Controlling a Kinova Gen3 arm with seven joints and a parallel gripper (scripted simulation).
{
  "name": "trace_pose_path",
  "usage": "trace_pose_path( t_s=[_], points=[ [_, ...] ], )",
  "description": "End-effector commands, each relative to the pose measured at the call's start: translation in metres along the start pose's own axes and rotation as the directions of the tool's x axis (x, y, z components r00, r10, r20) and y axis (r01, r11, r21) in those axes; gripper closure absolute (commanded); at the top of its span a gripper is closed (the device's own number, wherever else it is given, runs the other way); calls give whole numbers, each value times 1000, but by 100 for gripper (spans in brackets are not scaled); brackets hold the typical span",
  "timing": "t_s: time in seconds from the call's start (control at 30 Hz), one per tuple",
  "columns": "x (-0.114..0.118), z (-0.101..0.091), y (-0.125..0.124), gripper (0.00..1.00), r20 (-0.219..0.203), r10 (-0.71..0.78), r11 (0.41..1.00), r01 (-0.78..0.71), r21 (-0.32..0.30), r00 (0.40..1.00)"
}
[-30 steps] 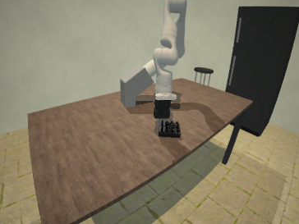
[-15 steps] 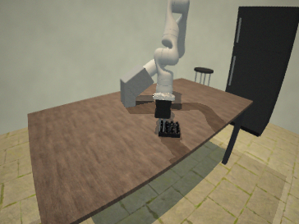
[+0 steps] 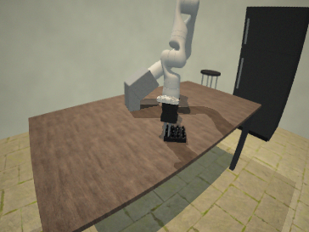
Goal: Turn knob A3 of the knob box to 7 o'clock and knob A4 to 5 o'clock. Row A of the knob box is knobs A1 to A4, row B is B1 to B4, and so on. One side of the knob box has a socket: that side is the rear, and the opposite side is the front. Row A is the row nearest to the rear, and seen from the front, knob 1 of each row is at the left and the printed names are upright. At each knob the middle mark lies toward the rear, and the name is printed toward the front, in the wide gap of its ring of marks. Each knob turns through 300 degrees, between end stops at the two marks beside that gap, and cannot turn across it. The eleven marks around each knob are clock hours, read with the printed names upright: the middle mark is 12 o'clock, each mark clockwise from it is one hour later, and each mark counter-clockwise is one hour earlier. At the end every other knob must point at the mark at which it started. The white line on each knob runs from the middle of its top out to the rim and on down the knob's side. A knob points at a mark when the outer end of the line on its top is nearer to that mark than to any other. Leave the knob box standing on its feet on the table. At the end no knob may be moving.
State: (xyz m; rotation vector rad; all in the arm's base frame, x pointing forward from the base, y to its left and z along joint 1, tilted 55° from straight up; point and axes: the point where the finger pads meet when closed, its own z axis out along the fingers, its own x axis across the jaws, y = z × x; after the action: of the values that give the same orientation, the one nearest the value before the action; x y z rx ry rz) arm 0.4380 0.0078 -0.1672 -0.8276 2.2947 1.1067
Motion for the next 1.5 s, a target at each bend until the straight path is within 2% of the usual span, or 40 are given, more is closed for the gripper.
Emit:
trace_pose_path(
  t_s=[0.0, 0.53, 0.57, 1.27, 1.47],
  points=[
    [-1, -1, -1, 70, -2, 8, 1000, -8, 2, 1000],
    [-1, -1, -1, 70, -2, 15, 1000, -15, 2, 1000],
    [-1, -1, -1, 54, -2, 15, 1000, -15, 2, 1000],
    [-1, -1, -1, 54, -2, 15, 1000, -15, 2, 1000],
    [-1, -9, -1, 54, -2, 15, 1000, -15, 2, 1000]
  ],
)
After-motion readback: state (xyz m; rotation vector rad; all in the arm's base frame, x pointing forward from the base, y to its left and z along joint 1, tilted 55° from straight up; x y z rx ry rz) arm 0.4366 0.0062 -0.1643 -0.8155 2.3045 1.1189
